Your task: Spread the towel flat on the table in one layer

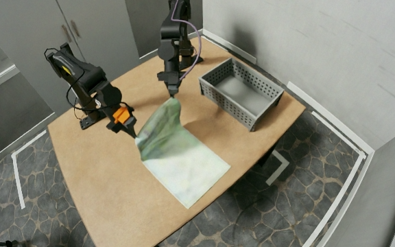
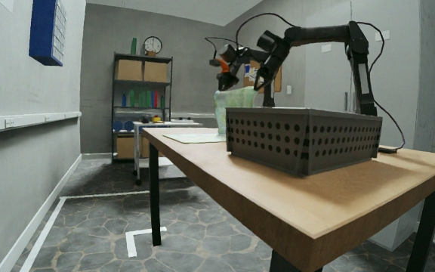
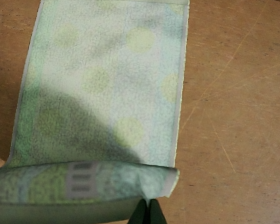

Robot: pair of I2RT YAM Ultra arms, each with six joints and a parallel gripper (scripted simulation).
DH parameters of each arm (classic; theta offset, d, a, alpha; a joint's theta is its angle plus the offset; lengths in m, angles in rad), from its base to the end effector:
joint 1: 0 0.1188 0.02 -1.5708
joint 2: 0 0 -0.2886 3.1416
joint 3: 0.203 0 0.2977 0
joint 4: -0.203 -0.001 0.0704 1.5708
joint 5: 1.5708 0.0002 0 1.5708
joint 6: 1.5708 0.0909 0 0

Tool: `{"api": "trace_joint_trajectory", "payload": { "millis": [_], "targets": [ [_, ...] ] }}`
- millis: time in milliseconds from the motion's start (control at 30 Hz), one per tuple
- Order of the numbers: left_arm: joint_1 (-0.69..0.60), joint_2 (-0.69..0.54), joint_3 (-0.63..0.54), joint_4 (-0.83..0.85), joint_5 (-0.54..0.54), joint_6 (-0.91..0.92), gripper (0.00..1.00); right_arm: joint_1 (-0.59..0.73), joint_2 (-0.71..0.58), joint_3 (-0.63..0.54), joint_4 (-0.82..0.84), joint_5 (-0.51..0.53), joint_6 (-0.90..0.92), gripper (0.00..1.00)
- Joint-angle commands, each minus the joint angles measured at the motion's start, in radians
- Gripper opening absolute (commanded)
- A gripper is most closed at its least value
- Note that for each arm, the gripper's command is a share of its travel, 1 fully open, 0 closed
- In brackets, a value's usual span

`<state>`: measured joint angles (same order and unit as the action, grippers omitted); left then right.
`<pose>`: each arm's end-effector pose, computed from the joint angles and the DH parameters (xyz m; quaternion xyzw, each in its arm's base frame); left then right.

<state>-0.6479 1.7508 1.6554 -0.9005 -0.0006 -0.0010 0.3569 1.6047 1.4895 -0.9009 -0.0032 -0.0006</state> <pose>0.3636 -0.2739 0.2992 0.3047 0.9093 -0.0901 0.2688 0.3848 0.1448 0.2961 -0.1714 0.9464 0.0500 0.2692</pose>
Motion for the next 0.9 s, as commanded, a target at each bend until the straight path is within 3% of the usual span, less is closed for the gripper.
{"api": "trace_joint_trajectory", "payload": {
  "millis": [0, 67, 100, 167, 200, 267, 300, 433, 467, 533, 567, 633, 667, 733, 867],
  "targets": [
    [-0.046, -0.077, -0.135, 0.100, 0.000, -0.003, 0.00, -0.015, -0.109, -0.155, 0.100, 0.006, -0.006, 0.00],
    [-0.049, -0.085, -0.149, 0.117, -0.002, -0.004, 0.00, -0.016, -0.124, -0.173, 0.119, 0.007, -0.007, 0.00],
    [-0.078, -0.109, -0.231, 0.164, 0.000, -0.003, 0.00, -0.017, -0.172, -0.273, 0.157, 0.008, -0.006, 0.00],
    [-0.080, -0.115, -0.243, 0.181, -0.004, -0.005, 0.00, -0.018, -0.185, -0.290, 0.174, 0.009, -0.007, 0.00],
    [-0.110, -0.135, -0.319, 0.228, -0.002, -0.004, 0.00, -0.018, -0.232, -0.385, 0.210, 0.009, -0.006, 0.00],
    [-0.112, -0.139, -0.329, 0.243, -0.005, -0.005, 0.00, -0.019, -0.243, -0.399, 0.226, 0.008, -0.007, 0.00],
    [-0.142, -0.154, -0.400, 0.290, -0.003, -0.004, 0.00, -0.020, -0.288, -0.489, 0.260, 0.009, -0.006, 0.00],
    [-0.126, -0.160, -0.411, 0.308, -0.009, -0.005, 0.00, -0.021, -0.303, -0.504, 0.276, 0.009, -0.007, 0.00],
    [-0.175, -0.169, -0.475, 0.356, -0.007, -0.005, 0.00, -0.022, -0.345, -0.590, 0.309, 0.010, -0.007, 0.00],
    [-0.175, -0.171, -0.481, 0.365, -0.005, -0.004, 0.00, -0.023, -0.351, -0.598, 0.319, 0.010, -0.007, 0.00],
    [-0.205, -0.177, -0.540, 0.411, -0.002, -0.002, 0.00, -0.023, -0.391, -0.678, 0.350, 0.010, -0.007, 0.00],
    [-0.207, -0.178, -0.545, 0.422, -0.003, -0.004, 0.00, -0.024, -0.399, -0.687, 0.359, 0.009, -0.007, 0.00],
    [-0.236, -0.181, -0.599, 0.467, -0.001, -0.002, 0.00, -0.025, -0.438, -0.763, 0.388, 0.009, -0.007, 0.00],
    [-0.238, -0.181, -0.603, 0.477, -0.003, -0.004, 0.00, -0.026, -0.447, -0.771, 0.395, 0.008, -0.008, 0.00],
    [-0.295, -0.150, -0.700, 0.572, -0.003, -0.003, 0.00, -0.029, -0.529, -0.915, 0.452, 0.008, -0.008, 0.00]
  ]
}}
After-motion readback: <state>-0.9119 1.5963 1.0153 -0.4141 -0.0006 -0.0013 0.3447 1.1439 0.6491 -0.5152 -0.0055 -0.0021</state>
